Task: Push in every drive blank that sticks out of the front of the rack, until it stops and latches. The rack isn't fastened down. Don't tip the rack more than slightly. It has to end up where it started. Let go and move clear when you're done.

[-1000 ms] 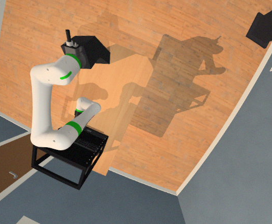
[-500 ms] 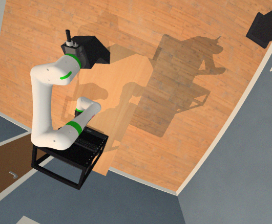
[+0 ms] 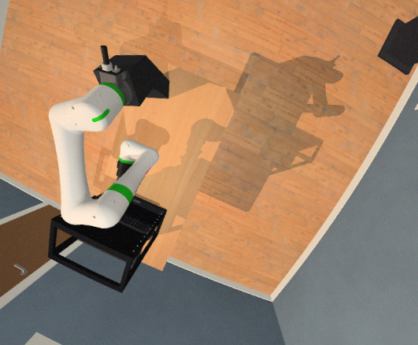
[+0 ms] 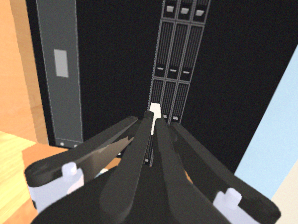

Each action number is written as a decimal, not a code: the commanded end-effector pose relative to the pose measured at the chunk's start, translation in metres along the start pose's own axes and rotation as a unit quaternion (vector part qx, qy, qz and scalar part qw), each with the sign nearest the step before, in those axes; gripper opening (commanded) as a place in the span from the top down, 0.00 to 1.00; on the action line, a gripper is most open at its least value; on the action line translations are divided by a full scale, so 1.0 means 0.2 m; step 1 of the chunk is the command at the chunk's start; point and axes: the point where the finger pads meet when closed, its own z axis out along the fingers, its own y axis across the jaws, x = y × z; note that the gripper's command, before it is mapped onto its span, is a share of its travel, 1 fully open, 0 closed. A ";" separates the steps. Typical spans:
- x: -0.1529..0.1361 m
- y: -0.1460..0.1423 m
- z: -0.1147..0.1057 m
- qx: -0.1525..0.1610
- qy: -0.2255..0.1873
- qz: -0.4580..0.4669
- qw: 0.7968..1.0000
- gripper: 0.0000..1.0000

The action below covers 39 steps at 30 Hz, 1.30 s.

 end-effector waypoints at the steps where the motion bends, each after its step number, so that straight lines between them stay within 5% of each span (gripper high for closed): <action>1: 0.00 0.00 -0.06 -0.001 -0.001 0.000 1.000 0.90; 21: 0.00 0.14 -0.08 -0.001 -0.001 0.000 1.000 0.90; 29: 0.00 0.14 0.11 -0.001 -0.001 0.000 1.000 0.90; 39: 0.00 0.14 0.11 -0.001 -0.001 0.000 1.000 0.90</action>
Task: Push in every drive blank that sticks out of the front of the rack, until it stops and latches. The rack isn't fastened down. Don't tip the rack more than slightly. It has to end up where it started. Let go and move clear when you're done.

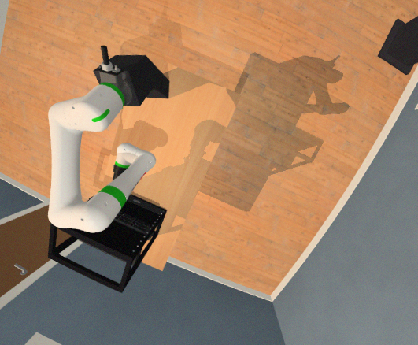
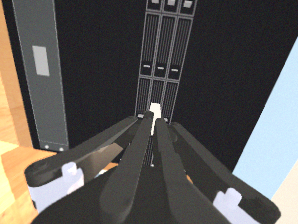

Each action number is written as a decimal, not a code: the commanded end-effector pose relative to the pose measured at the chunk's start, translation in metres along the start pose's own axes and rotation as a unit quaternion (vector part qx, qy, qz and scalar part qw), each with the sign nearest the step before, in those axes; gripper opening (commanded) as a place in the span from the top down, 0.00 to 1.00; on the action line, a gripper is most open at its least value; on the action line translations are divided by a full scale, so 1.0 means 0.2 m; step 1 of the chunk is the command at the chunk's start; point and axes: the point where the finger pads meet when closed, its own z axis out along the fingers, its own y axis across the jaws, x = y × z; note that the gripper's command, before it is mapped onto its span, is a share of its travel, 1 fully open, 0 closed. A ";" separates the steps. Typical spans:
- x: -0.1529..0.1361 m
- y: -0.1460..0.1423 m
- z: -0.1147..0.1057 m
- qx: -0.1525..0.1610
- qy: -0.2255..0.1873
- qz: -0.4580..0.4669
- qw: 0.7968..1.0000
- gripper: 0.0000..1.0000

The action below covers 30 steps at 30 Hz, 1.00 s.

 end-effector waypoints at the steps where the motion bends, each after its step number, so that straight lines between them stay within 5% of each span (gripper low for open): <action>1: 0.00 0.00 0.00 -0.001 0.000 0.000 1.000 0.90; 30: 0.00 0.00 0.01 -0.001 0.000 0.000 1.000 0.90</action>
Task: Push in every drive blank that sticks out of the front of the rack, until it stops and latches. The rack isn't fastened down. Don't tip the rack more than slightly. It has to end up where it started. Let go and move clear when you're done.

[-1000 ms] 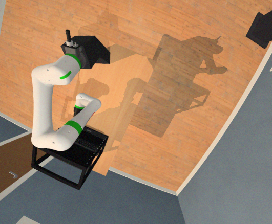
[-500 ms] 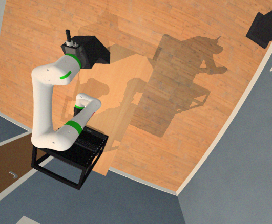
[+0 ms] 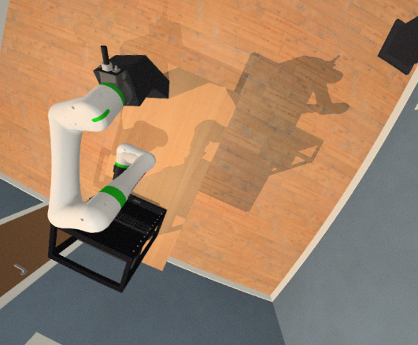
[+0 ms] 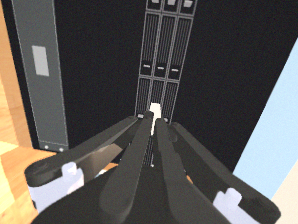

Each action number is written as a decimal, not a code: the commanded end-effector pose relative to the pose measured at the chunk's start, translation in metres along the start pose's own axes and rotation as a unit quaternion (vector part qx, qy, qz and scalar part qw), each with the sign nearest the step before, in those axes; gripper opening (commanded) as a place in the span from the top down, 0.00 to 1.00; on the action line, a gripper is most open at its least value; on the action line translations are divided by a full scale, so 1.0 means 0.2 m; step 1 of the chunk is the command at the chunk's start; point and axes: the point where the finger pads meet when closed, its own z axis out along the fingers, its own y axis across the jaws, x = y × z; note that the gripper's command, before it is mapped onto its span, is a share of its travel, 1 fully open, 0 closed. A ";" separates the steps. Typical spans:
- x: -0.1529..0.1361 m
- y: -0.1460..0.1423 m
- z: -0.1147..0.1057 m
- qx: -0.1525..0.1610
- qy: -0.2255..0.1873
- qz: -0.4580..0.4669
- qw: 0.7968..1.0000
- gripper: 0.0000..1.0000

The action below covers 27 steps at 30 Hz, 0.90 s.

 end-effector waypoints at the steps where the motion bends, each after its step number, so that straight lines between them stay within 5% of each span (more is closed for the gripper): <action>1: 0.00 0.00 0.02 -0.001 0.000 0.000 1.000 0.90; 27: 0.00 0.00 0.10 -0.001 0.000 0.000 1.000 0.90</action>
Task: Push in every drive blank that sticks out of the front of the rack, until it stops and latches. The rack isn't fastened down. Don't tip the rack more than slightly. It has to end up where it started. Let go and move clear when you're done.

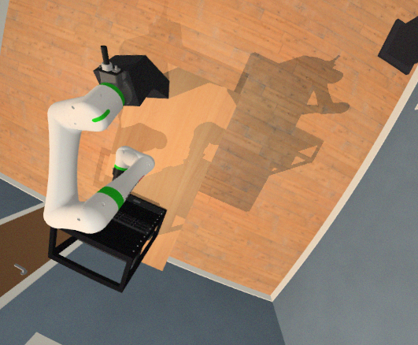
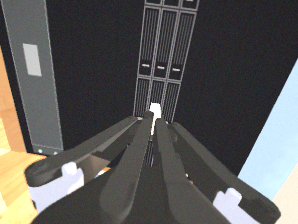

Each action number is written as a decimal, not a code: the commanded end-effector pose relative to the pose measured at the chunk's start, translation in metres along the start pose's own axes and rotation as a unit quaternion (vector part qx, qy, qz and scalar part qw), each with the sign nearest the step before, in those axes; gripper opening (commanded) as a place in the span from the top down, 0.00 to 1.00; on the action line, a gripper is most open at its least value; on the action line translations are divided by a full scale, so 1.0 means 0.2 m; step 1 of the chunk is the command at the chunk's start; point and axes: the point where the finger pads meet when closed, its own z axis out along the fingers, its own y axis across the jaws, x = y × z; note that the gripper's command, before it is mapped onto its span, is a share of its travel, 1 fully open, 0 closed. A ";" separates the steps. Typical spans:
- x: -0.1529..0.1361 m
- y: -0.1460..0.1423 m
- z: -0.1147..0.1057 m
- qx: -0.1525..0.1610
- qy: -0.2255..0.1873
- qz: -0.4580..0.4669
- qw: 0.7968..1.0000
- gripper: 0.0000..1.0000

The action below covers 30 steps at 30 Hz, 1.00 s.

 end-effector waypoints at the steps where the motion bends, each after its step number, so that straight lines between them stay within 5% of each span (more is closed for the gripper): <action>1: 0.00 0.00 0.01 0.000 0.000 0.000 1.000 0.90; 30: 0.00 0.00 0.06 0.000 0.000 0.000 1.000 0.90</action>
